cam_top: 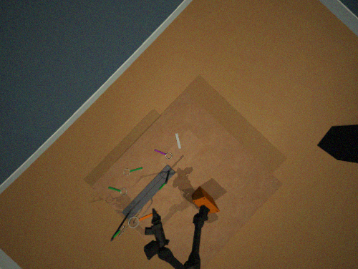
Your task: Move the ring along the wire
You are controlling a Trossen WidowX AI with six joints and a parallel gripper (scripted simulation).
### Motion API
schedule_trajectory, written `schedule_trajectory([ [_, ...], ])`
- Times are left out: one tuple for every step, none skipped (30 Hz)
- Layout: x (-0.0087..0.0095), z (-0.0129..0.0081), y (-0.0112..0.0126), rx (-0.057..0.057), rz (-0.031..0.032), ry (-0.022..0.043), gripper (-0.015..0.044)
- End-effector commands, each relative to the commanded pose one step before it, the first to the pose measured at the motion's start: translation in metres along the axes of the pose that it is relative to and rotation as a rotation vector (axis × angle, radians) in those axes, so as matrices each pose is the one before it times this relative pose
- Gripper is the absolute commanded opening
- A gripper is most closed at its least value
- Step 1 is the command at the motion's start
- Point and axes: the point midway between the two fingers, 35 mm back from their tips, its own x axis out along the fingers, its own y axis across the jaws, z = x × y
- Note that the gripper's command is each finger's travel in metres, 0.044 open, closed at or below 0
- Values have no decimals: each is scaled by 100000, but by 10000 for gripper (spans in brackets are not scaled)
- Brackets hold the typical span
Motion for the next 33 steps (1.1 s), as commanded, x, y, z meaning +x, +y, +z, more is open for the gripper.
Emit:
schedule_trajectory([
  [-24,9,61,4999,2492,-570,-150],
  [7,-2,38,1083,607,-134,-150],
  [6,-1,38,1082,607,-134,-150],
  [7,-3,38,1082,606,-135,-150],
  [8,-3,38,1082,606,-135,-150],
  [7,-3,38,1082,606,-135,-150],
  [7,-2,38,1083,606,-135,-150],
  [6,-1,38,1082,606,-135,-150],
  [7,-3,38,1082,606,-135,-150],
  [8,-3,38,1082,606,-136,-150],
  [7,-3,38,1083,606,-136,-150],
  [7,-2,38,1083,606,-136,-150],
  [6,-1,38,1083,606,-136,-150],
  [7,-3,38,1082,606,-136,-150],
  [8,-3,38,1082,606,-136,-150],
  [7,-3,38,1083,606,-137,-150],
  [7,-2,38,1083,606,-137,-150],
  [6,-1,38,1083,605,-137,-150],
  [7,-3,37,1082,605,-137,-150],
  [7,-3,37,1083,606,-137,-150],
  [7,-3,37,1083,606,-138,-150],
  [7,-2,37,1083,605,-138,-150],
  [6,-1,38,1083,605,-138,-150],
  [7,-3,37,1082,605,-138,-150],
  [7,-3,37,1083,604,-139,-150],
  [7,-3,37,1083,604,-139,-150],
  [6,-2,37,1083,604,-139,-150],
  [6,-1,37,1083,604,-139,-150],
  [7,-3,37,1083,604,-139,-150],
  [8,-3,37,1083,604,-139,-150],
  [7,-3,37,1084,604,-139,-150],
  [7,-2,37,1083,604,-140,-150],
  [6,-1,37,1083,604,-140,-150],
])
